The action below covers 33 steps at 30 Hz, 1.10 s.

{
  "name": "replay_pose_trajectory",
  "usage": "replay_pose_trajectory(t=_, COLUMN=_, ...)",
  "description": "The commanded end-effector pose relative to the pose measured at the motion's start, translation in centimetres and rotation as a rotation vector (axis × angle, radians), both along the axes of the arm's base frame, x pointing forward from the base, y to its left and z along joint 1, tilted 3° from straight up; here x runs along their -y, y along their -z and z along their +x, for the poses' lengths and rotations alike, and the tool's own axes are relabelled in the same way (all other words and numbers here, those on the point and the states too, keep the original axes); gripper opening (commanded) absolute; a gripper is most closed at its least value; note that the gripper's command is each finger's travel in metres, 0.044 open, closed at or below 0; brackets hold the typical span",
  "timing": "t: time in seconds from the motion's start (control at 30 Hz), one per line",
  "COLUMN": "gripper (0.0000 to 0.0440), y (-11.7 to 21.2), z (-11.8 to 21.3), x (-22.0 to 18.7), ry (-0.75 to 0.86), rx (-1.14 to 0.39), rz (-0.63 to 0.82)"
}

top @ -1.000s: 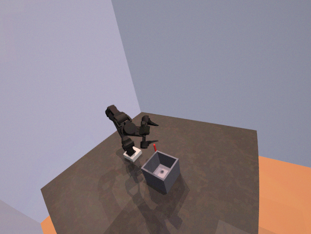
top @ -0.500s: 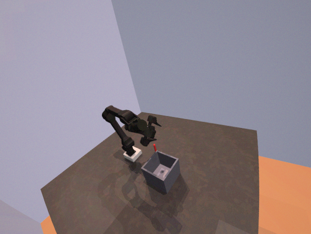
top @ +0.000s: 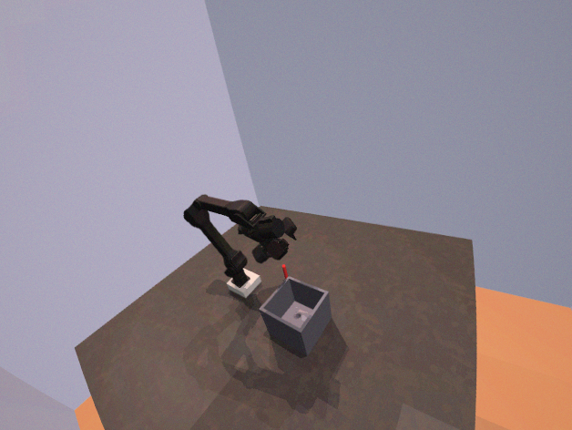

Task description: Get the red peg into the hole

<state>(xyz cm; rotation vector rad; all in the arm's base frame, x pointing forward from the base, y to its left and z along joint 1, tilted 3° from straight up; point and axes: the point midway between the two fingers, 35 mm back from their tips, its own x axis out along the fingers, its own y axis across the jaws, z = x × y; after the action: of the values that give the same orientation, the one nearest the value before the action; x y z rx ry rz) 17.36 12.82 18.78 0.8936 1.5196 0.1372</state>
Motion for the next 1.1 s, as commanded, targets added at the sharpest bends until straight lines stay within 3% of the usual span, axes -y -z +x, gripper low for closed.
replay_pose_trajectory(t=0.0, gripper=0.044, y=1.4, z=-0.9, x=-0.2, ry=0.053, rx=-0.121, rz=-0.063)
replay_pose_trajectory(t=0.43, gripper=0.044, y=4.5, z=-3.0, x=-0.2, ry=0.24, rx=-0.358, rz=-0.266)
replay_pose_trajectory(t=1.07, gripper=0.044, y=9.5, z=-3.6, x=-0.2, ry=0.443, rx=-0.488, rz=-0.433)
